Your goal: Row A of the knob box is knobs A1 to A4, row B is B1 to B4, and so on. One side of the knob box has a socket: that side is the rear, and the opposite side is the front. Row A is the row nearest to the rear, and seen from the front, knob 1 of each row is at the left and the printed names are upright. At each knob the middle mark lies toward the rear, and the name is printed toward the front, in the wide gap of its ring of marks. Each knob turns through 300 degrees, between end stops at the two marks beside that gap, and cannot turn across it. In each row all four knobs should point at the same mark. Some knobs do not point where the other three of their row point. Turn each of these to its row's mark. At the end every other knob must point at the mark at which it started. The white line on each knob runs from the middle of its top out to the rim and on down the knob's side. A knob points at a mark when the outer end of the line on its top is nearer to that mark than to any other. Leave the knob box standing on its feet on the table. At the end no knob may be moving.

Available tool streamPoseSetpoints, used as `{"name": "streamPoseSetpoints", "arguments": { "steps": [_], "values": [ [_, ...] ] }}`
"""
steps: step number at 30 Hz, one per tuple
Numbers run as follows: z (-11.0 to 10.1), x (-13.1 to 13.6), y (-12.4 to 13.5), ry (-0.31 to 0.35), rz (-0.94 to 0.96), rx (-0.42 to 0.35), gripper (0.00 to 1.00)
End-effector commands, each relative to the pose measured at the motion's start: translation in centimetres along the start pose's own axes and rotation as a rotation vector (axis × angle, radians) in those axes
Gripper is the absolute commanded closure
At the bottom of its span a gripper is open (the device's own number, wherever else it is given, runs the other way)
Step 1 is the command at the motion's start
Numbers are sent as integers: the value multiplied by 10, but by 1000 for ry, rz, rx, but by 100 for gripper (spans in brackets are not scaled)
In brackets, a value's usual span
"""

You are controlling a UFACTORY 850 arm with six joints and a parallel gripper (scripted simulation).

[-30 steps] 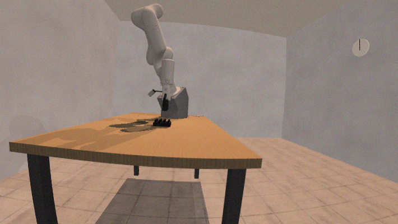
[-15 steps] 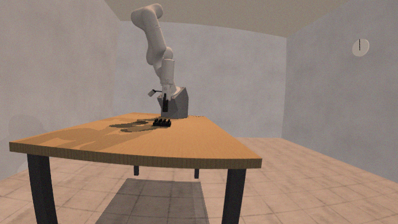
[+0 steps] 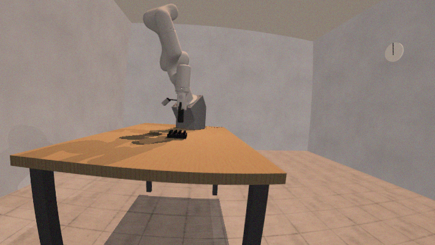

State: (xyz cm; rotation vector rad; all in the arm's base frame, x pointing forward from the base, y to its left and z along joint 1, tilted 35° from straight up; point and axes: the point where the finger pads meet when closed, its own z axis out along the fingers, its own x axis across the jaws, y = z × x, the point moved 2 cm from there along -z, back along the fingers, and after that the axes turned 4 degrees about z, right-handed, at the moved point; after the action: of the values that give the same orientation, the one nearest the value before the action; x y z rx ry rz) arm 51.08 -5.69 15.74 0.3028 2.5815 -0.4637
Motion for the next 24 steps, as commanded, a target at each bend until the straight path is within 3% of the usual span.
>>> {"name": "streamPoseSetpoints", "arguments": {
  "steps": [1,24],
  "values": [
    [0,0,0,-1,0,0,81],
    [6,0,0,-2,1,0,81]
  ]
}}
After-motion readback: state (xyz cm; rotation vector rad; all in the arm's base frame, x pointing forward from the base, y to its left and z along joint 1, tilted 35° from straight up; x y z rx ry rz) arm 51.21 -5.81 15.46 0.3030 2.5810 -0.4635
